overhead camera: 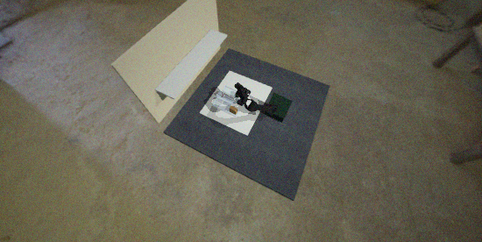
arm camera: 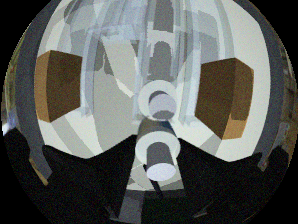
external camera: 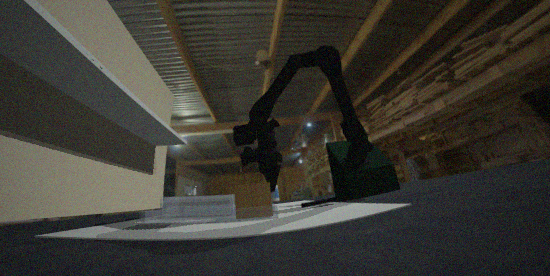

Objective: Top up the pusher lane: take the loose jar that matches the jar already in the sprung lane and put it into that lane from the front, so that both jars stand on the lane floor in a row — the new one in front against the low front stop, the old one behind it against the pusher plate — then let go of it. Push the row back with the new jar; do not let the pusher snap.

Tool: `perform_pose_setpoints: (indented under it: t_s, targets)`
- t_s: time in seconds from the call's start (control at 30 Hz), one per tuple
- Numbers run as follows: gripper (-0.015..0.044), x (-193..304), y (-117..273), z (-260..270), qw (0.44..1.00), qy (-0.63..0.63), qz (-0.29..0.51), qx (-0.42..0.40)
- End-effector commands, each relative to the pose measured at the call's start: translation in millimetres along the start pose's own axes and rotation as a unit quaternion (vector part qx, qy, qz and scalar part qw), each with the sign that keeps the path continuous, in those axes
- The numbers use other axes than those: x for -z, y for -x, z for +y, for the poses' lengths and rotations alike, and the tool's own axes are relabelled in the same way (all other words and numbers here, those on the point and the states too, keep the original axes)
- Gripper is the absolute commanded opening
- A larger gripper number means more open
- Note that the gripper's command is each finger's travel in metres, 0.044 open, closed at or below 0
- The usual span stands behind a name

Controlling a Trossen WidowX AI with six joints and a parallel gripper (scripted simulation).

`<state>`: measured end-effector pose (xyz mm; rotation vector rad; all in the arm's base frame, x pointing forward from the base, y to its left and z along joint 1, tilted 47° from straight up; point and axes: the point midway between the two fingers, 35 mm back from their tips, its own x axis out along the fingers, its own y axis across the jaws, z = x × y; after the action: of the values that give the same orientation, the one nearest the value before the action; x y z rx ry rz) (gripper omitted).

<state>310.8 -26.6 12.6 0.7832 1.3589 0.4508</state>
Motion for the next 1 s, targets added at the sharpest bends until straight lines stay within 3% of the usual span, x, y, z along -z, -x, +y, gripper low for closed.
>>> perform_pose_setpoints:
  t_s: [0.0, 0.97]
  targets:
    - [0.0000, -8.3, 1.6, 1.9, 1.000, 0.007, -0.009, -0.001]
    - [0.0000, -21.3, 2.9, 3.3, 1.000, 0.007, -0.009, -0.002]
